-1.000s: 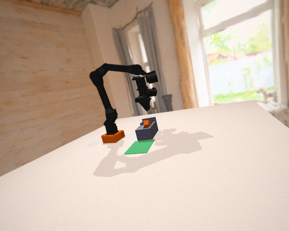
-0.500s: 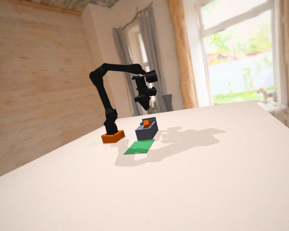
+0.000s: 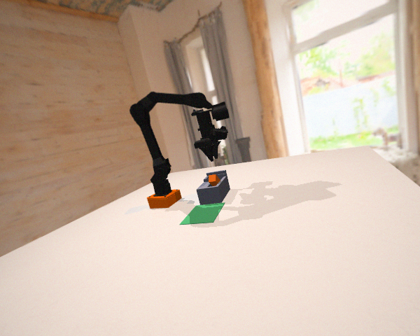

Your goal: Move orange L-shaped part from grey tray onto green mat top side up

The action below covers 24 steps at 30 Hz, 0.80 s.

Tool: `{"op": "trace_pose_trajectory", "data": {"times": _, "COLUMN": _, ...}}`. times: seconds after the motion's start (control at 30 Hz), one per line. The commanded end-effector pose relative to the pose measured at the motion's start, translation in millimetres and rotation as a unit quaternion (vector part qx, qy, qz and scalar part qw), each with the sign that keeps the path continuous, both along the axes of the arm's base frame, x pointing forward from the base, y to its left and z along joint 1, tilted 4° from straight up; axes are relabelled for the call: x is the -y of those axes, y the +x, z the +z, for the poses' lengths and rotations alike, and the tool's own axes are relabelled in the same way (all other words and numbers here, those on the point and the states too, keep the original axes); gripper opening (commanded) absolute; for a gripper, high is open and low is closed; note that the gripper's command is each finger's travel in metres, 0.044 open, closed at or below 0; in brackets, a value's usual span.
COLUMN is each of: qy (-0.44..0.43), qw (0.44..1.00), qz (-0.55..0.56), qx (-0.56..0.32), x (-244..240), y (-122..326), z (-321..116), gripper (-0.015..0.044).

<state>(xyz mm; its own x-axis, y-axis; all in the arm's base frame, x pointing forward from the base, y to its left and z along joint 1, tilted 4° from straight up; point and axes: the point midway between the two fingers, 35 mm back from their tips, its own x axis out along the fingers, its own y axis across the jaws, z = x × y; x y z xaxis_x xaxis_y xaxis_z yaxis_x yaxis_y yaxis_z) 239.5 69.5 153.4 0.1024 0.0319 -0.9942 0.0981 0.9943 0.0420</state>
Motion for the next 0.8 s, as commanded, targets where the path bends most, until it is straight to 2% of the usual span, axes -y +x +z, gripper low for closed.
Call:
{"op": "trace_pose_trajectory", "data": {"times": 0.0, "qy": 0.010, "qw": 0.995, "qz": -0.102, "qx": -0.004, "x": 10.5, "y": 2.4, "z": 0.5, "gripper": 0.0280}}
{"op": "trace_pose_trajectory", "data": {"times": 0.07, "qy": 0.020, "qw": 0.976, "qz": -0.215, "qx": -0.008, "x": 22.0, "y": 4.3, "z": 0.7, "gripper": 0.0280}}
{"op": "trace_pose_trajectory", "data": {"times": 0.17, "qy": 0.036, "qw": 0.919, "qz": -0.392, "qx": -0.014, "x": 40.8, "y": 6.3, "z": 0.9, "gripper": 0.0280}}
{"op": "trace_pose_trajectory", "data": {"times": 0.33, "qy": 0.058, "qw": 0.762, "qz": -0.645, "qx": -0.022, "x": 70.9, "y": 6.3, "z": 1.4, "gripper": 0.0280}}
{"op": "trace_pose_trajectory", "data": {"times": 0.4, "qy": 0.060, "qw": 0.735, "qz": -0.676, "qx": -0.022, "x": 75.0, "y": 6.0, "z": 1.5, "gripper": 0.0280}}
{"op": "trace_pose_trajectory", "data": {"times": 0.77, "qy": 0.060, "qw": 0.735, "qz": -0.676, "qx": -0.022, "x": 74.8, "y": 7.8, "z": -12.7, "gripper": 0.0280}}
